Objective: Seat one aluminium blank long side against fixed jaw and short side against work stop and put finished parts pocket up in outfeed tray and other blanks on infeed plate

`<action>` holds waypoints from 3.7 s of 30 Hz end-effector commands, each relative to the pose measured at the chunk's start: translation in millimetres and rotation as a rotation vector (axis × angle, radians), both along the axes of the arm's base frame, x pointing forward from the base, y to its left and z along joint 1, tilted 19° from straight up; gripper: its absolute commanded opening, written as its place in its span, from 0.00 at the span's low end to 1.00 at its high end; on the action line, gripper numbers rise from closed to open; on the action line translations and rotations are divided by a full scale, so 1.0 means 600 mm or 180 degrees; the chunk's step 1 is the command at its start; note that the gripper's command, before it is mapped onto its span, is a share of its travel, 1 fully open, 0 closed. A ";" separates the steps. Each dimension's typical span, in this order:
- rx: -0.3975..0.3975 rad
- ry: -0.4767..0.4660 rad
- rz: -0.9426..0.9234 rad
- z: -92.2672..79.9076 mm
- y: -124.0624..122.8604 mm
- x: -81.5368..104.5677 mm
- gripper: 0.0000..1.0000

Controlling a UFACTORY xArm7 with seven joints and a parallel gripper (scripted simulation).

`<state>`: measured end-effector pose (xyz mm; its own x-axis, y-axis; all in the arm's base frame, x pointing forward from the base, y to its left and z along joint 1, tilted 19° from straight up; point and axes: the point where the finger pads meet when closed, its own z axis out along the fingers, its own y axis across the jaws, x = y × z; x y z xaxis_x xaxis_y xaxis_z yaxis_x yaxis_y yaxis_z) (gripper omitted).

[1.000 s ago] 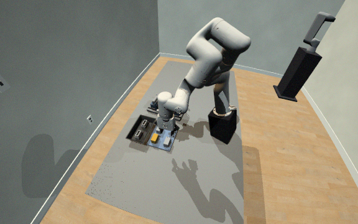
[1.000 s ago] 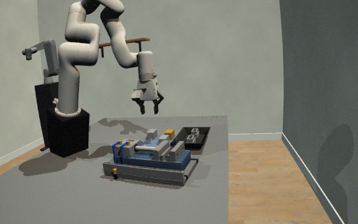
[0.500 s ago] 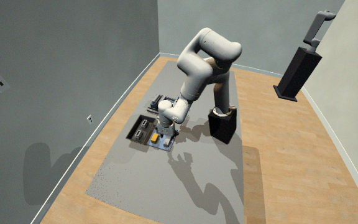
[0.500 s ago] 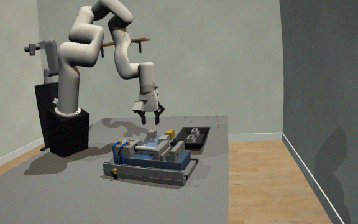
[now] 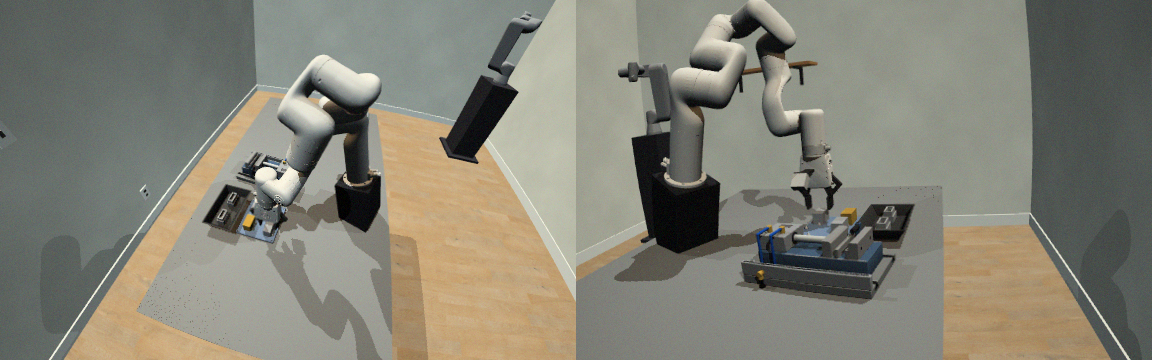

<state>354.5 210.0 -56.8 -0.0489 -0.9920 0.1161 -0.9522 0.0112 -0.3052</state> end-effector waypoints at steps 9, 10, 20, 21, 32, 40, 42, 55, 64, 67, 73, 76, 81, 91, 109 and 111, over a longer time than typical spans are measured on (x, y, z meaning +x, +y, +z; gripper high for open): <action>0.0007 -0.0005 0.0002 0.000 0.001 0.001 0.69; 0.0007 -0.0005 0.0002 0.000 0.001 0.001 0.69; 0.0007 -0.0005 0.0002 0.000 0.002 0.002 0.69; 0.0007 -0.0005 0.0002 0.000 0.002 0.002 0.69; 0.0007 -0.0005 0.0002 0.000 0.003 0.003 0.69; 0.0007 -0.0005 0.0002 0.000 0.003 0.003 0.69; 0.0007 -0.0005 0.0002 0.000 0.003 0.003 0.69; 0.0007 -0.0005 0.0002 -0.001 0.003 0.003 0.69; 0.0007 -0.0005 0.0002 -0.005 0.002 0.004 0.69; 0.0007 -0.0005 0.0002 -0.006 0.002 0.004 0.69; 0.0007 -0.0005 0.0002 -0.010 0.001 0.006 0.69; 0.0007 -0.0005 0.0002 -0.012 0.001 0.007 0.69; 0.0007 -0.0005 0.0002 -0.017 0.001 0.008 0.69; 0.0007 -0.0005 0.0002 -0.022 0.000 0.010 0.69; 0.0007 -0.0005 0.0002 -0.027 -0.001 0.011 0.69; 0.0007 -0.0005 0.0002 -0.027 -0.001 0.011 0.69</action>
